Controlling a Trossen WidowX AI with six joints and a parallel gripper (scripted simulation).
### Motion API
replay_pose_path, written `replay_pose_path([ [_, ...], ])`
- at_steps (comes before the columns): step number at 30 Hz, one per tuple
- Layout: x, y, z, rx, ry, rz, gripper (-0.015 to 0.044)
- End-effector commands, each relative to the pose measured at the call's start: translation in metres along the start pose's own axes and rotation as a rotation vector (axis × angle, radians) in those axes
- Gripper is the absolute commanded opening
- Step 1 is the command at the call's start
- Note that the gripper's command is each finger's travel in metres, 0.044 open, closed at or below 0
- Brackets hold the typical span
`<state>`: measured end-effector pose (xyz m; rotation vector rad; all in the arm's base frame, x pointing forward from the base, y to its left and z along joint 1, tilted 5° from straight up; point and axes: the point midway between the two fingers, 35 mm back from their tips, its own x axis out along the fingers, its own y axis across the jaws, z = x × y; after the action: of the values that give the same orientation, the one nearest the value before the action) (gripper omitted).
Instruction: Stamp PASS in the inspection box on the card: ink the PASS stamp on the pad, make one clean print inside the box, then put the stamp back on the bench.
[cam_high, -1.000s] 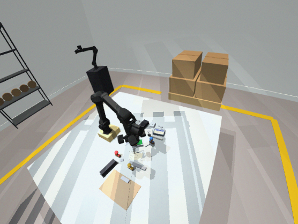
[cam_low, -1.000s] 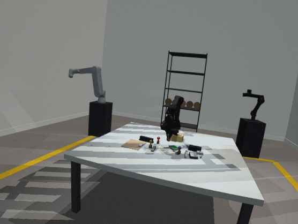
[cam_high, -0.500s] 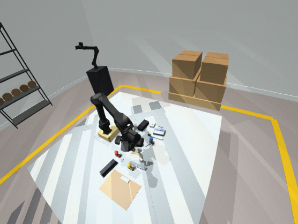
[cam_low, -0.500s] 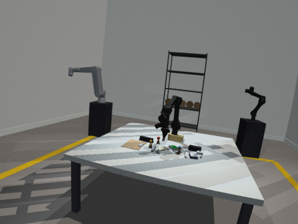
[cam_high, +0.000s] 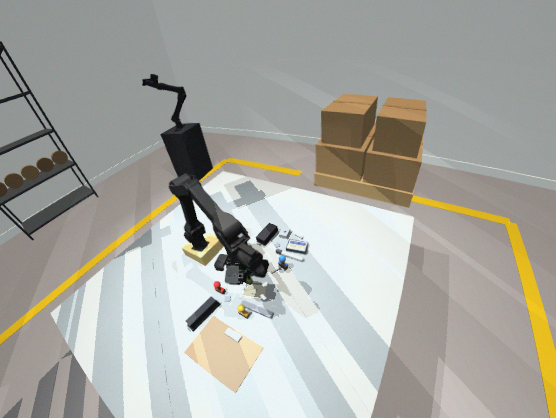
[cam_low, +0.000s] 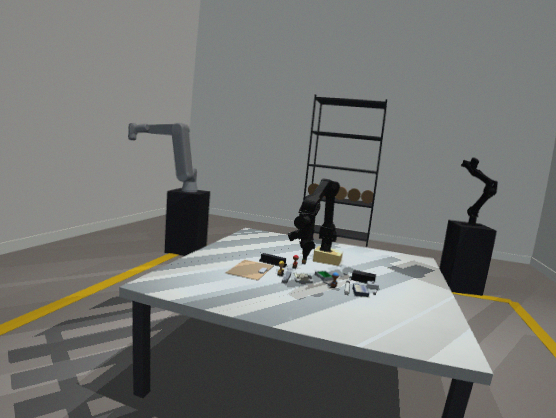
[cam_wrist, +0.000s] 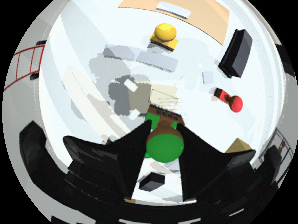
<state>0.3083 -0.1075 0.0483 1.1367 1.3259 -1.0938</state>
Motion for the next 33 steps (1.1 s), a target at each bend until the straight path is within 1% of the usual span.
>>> replay_pose_path([
  [1, 0.003, 0.0, 0.001, 0.006, -0.004, -0.002, 0.0],
  [33, 0.025, 0.001, 0.001, 0.006, -0.004, -0.003, 0.0],
])
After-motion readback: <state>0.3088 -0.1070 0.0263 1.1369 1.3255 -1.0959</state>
